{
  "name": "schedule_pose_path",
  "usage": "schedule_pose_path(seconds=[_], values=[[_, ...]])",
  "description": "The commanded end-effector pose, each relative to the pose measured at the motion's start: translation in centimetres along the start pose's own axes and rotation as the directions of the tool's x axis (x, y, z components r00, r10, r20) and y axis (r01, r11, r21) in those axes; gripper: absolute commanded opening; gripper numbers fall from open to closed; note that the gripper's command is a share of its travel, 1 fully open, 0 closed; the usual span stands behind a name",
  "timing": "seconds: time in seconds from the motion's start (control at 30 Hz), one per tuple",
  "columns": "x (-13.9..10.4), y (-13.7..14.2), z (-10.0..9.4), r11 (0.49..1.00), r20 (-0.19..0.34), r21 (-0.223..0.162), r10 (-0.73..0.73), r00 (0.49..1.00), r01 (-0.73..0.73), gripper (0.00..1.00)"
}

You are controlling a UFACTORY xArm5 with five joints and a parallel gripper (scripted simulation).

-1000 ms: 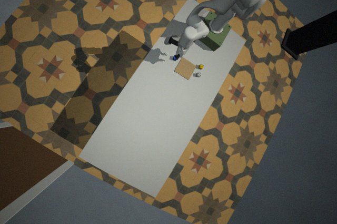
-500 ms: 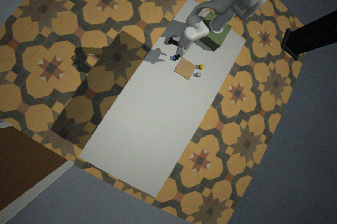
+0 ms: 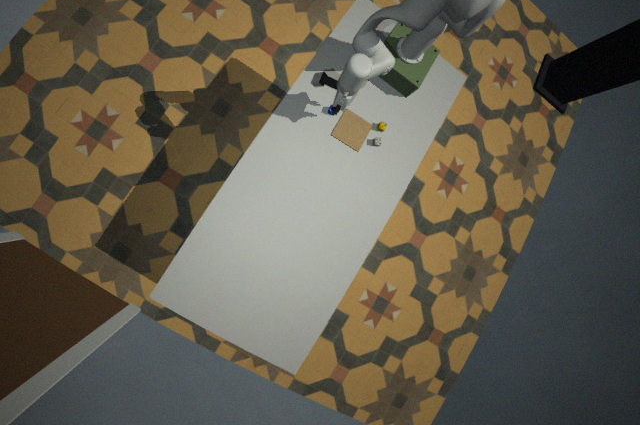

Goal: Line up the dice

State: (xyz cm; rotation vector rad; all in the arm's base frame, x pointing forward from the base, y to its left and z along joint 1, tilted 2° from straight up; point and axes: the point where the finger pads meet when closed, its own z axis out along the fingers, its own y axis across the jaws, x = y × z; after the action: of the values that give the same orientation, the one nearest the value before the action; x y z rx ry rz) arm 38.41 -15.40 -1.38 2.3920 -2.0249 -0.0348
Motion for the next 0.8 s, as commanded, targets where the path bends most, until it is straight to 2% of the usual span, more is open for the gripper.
schedule_pose_path(seconds=[0.0, 0.77], values=[[0.1, -0.1, 0.5, 1.0, -0.002, 0.003, 0.0, 1.0, 0.0, 0.47], [0.2, -0.1, 3.1, 1.0, -0.002, 0.003, 0.0, 1.0, 0.0, 0.47]])
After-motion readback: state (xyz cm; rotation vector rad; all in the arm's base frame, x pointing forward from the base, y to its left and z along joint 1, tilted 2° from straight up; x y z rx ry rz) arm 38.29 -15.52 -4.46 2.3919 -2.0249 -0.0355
